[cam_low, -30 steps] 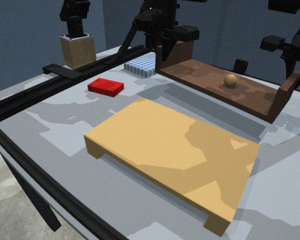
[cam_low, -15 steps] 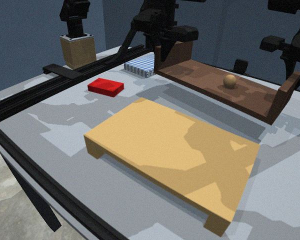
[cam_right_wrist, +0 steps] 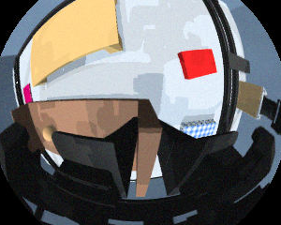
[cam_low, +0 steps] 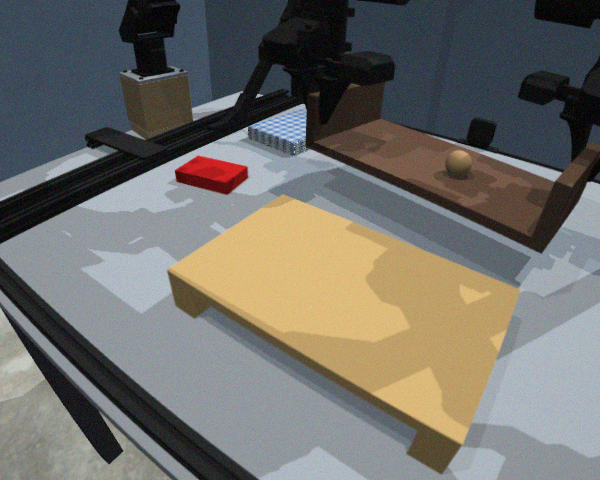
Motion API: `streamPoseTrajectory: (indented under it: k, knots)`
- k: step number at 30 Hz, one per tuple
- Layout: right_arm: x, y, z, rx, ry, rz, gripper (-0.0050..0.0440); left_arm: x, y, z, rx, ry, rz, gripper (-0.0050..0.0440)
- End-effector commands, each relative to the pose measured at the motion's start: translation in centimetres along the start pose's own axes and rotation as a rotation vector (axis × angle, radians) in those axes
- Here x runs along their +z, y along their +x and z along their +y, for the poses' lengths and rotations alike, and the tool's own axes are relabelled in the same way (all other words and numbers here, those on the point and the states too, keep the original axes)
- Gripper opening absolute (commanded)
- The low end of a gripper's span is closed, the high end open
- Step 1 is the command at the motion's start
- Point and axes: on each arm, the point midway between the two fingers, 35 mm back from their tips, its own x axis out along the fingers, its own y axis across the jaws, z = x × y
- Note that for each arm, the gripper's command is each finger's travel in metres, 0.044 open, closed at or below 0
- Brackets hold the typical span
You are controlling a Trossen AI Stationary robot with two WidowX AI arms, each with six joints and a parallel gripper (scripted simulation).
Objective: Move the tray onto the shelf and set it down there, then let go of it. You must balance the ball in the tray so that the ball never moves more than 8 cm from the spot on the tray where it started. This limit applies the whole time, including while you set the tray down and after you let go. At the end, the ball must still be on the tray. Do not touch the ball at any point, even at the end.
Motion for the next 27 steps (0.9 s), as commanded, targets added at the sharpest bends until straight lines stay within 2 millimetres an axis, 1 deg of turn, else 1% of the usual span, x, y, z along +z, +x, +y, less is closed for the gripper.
streamPoseTrajectory:
  k: [1,12,17,27]
  knots:
    - [0.14,-0.26,0.04,0.005,0.0,-0.023,0.002,0.17,-0.01,0.05,0.002,0.0,-0.026,0.002]
    - [0.53,-0.07,0.1,-0.003,0.0,0.027,0.002,0.57,-0.2,0.11,-0.005,0.0,0.024,0.002]
    - [0.64,-0.26,0.12,0.006,0.0,-0.026,0.002,0.67,-0.01,0.13,0.003,0.0,-0.029,0.002]
    - [0.96,-0.11,0.17,0.001,0.0,0.01,0.002,0.99,-0.16,0.18,-0.002,0.0,0.007,0.002]
